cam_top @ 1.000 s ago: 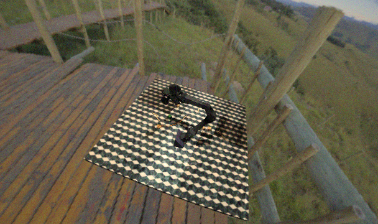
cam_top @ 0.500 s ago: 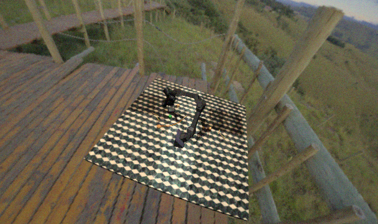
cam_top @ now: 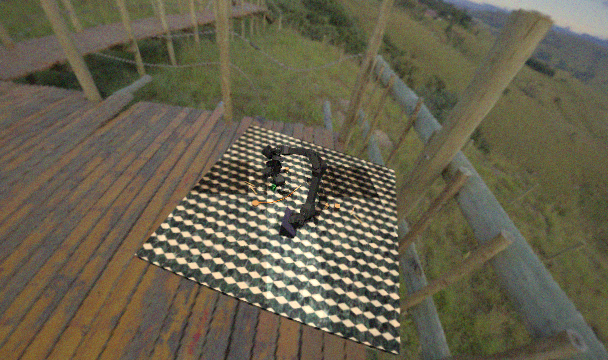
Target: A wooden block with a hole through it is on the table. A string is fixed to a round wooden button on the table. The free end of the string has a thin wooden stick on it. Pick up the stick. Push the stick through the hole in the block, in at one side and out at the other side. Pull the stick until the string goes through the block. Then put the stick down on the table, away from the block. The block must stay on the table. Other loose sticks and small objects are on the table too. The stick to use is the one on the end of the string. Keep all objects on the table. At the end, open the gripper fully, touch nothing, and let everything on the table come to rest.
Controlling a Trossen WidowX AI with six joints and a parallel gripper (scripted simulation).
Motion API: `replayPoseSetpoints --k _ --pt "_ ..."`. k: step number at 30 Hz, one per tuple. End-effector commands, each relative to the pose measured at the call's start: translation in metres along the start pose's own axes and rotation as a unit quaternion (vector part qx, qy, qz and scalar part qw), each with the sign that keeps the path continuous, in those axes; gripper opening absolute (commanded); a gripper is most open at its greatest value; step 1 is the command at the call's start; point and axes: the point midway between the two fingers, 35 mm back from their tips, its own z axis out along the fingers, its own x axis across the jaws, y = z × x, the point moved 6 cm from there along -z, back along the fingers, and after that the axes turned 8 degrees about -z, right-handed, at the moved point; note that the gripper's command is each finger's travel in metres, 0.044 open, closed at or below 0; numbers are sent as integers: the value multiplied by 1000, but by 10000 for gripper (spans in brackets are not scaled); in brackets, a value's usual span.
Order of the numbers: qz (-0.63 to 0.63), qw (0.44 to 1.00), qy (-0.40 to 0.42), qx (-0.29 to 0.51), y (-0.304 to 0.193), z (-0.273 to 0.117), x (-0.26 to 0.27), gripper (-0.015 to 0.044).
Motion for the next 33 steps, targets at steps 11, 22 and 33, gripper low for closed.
replayPoseSetpoints --k 11,22,33 --pt "-2 1000 3 -1 0 2 0 309" --pt "-2 1000 3 -1 0 2 0 236" --pt "-2 1000 3 -1 0 2 0 78"
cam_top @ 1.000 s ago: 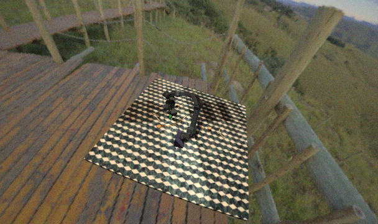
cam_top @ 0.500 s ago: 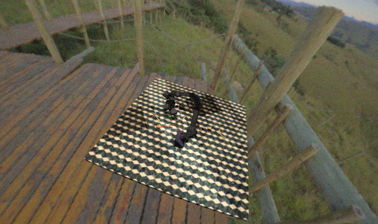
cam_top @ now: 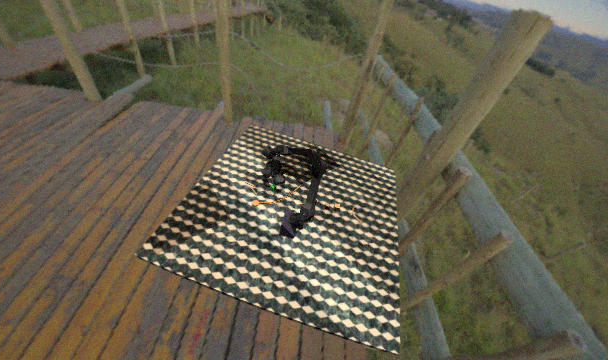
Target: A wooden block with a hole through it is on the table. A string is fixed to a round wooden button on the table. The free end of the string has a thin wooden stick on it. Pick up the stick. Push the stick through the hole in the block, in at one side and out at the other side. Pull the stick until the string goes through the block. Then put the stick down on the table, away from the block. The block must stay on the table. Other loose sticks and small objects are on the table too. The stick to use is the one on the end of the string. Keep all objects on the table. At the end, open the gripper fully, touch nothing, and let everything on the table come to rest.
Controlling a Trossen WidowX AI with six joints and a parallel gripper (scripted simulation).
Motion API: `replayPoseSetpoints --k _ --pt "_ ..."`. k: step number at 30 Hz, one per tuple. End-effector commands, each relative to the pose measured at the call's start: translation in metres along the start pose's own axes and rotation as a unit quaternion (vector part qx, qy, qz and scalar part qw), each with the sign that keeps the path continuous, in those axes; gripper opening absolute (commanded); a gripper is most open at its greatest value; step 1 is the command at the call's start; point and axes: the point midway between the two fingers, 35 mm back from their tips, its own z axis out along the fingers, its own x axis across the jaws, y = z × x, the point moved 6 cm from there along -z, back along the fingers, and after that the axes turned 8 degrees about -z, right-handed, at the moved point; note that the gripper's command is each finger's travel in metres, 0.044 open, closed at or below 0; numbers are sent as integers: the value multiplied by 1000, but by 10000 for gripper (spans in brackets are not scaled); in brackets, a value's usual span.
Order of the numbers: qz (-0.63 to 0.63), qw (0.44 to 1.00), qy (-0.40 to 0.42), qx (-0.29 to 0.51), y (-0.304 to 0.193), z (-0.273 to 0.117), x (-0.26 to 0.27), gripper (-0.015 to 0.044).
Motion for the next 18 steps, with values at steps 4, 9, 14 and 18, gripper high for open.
replayPoseSetpoints --k 4,9,14,18 --pt "0 1000 0 0 0 0 0 0" --pt "0 1000 0 0 0 0 0 0" --pt "0 1000 0 0 0 0 0 0" --pt "0 1000 0 0 0 0 0 0"
